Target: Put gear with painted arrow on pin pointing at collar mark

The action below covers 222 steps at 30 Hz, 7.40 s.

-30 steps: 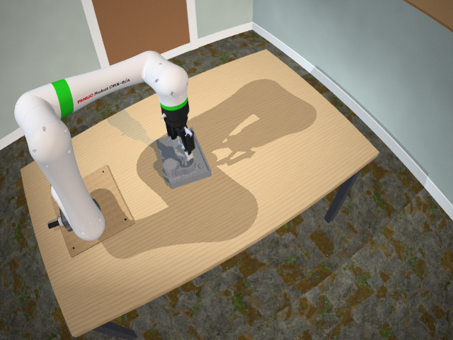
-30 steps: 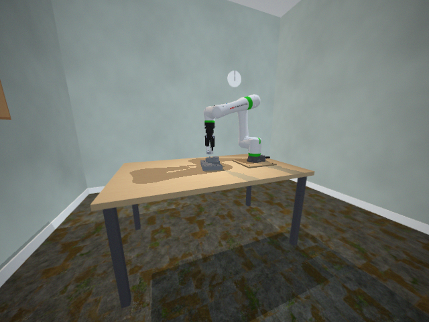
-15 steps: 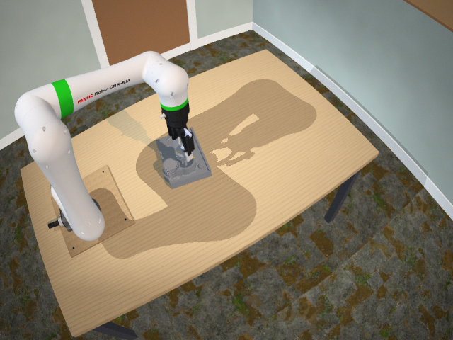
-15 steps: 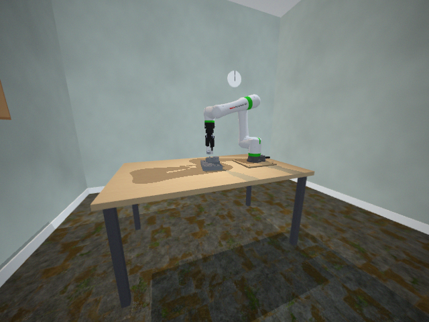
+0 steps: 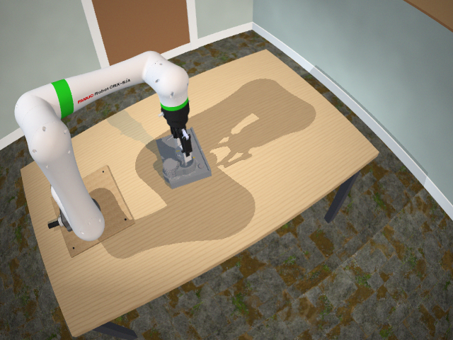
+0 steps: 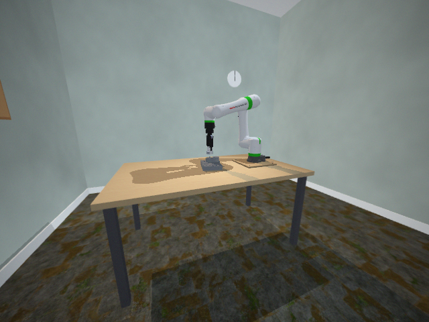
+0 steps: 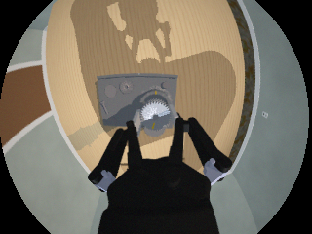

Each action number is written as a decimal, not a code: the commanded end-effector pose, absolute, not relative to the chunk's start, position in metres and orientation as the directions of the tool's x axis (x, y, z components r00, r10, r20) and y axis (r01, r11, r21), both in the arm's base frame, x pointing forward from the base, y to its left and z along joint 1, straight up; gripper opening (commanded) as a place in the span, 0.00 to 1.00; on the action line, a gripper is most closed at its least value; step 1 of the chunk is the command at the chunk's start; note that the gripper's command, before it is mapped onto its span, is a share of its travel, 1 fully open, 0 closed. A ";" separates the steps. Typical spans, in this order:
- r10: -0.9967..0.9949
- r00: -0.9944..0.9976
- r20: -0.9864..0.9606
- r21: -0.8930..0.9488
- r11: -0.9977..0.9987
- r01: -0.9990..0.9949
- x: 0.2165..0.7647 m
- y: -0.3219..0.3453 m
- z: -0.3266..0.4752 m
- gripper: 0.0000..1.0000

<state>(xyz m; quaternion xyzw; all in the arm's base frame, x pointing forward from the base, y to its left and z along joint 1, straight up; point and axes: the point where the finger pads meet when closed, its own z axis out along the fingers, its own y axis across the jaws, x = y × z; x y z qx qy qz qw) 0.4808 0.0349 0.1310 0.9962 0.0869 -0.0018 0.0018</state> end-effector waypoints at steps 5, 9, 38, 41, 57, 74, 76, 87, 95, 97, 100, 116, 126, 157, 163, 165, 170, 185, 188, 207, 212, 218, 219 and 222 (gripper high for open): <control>0.024 1.000 -0.003 0.004 -1.000 0.024 0.481 0.035 0.131 0.00; -0.062 0.998 -0.002 0.004 -0.998 -0.062 0.481 0.035 0.131 0.00; -0.848 0.529 0.002 0.004 -0.529 -0.848 0.481 0.035 0.131 0.00; -0.867 0.499 0.002 0.004 -0.499 -0.867 0.481 0.035 0.131 0.00; -0.997 0.082 0.004 0.003 -0.082 -0.997 0.481 0.035 0.131 0.00; -0.978 -0.208 0.004 0.002 0.208 -0.978 0.481 0.035 0.131 0.00; -0.973 -0.229 0.004 0.002 0.229 -0.973 0.481 0.035 0.131 0.00; -0.957 -0.290 0.005 0.001 0.290 -0.957 0.481 0.035 0.131 0.00; -0.956 -0.294 0.005 0.001 0.294 -0.956 0.481 0.035 0.131 0.00; -0.956 -0.294 0.005 0.001 0.294 -0.956 0.481 0.035 0.131 0.00; -0.956 -0.294 0.005 0.001 0.294 -0.956 0.481 0.035 0.131 0.00; -0.956 -0.294 0.005 0.001 0.294 -0.956 0.481 0.035 0.131 0.00; -0.956 -0.294 0.005 0.001 0.294 -0.956 0.481 0.035 0.131 0.00; -0.956 -0.294 0.005 0.001 0.294 -0.956 0.481 0.035 0.108 0.00; -0.956 -0.294 0.005 0.001 0.294 -0.956 0.481 0.035 0.108 0.00; -0.956 -0.294 0.005 0.001 0.294 -0.956 0.481 0.035 0.108 0.00; -0.956 -0.294 0.005 0.001 0.294 -0.956 0.481 0.035 0.108 0.00; -0.956 -0.294 0.005 0.001 0.294 -0.956 0.481 0.035 0.108 0.00; -0.956 -0.294 0.005 0.001 0.294 -0.956 0.481 0.035 0.108 0.00; -0.956 -0.294 0.005 0.001 0.294 -0.956 0.481 0.035 0.108 0.00; -0.956 -0.294 0.005 0.001 0.294 -0.956 0.481 0.035 0.107 0.00; -0.956 -0.294 0.005 0.001 0.294 -0.956 0.481 0.035 0.106 0.00; -0.956 -0.294 0.005 0.001 0.294 -0.956 0.481 0.035 0.106 0.00; -0.956 -0.294 0.005 0.001 0.294 -0.956 0.481 0.035 0.105 0.00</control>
